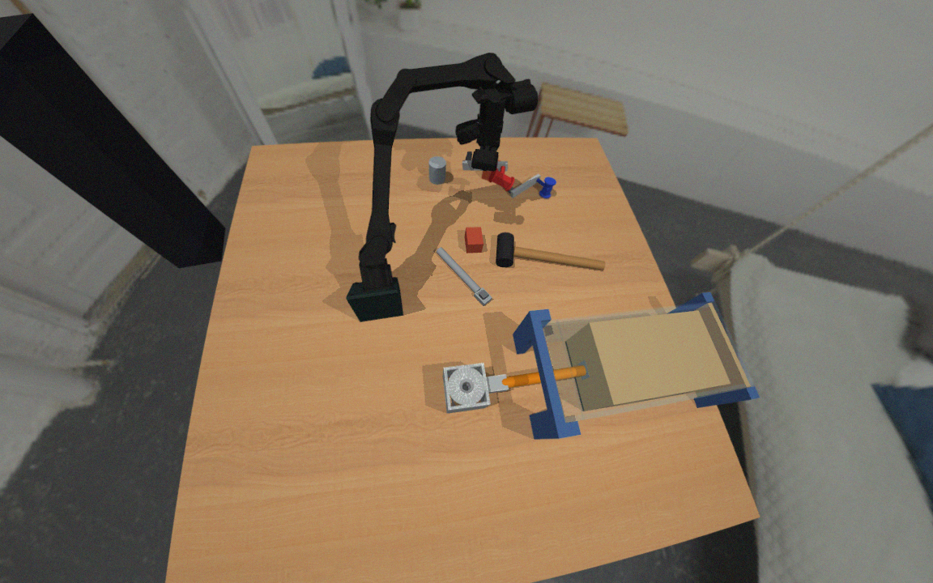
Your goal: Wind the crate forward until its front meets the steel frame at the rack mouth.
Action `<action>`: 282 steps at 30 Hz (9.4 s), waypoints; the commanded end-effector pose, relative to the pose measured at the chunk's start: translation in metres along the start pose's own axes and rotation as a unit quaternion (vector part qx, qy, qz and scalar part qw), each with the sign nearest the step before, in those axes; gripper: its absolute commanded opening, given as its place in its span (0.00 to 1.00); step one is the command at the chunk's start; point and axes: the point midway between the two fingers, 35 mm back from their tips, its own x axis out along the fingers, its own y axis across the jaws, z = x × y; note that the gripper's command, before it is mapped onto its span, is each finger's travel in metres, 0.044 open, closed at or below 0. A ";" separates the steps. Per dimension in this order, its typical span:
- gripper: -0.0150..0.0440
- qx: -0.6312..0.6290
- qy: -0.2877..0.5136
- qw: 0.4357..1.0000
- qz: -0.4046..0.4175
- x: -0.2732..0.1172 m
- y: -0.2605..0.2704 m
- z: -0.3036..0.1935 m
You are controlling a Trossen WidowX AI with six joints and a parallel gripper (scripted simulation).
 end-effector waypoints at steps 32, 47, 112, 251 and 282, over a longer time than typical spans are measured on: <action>0.25 0.725 0.076 0.684 0.011 -0.015 0.158 -0.118; 0.25 0.915 0.099 0.391 0.001 -0.022 0.240 -0.139; 0.25 0.479 0.036 -0.877 -0.021 -0.009 0.538 -0.072; 0.25 0.188 -0.200 -0.705 -0.653 0.025 0.527 -0.063; 0.25 0.210 -0.176 -0.691 -0.668 0.055 0.527 -0.065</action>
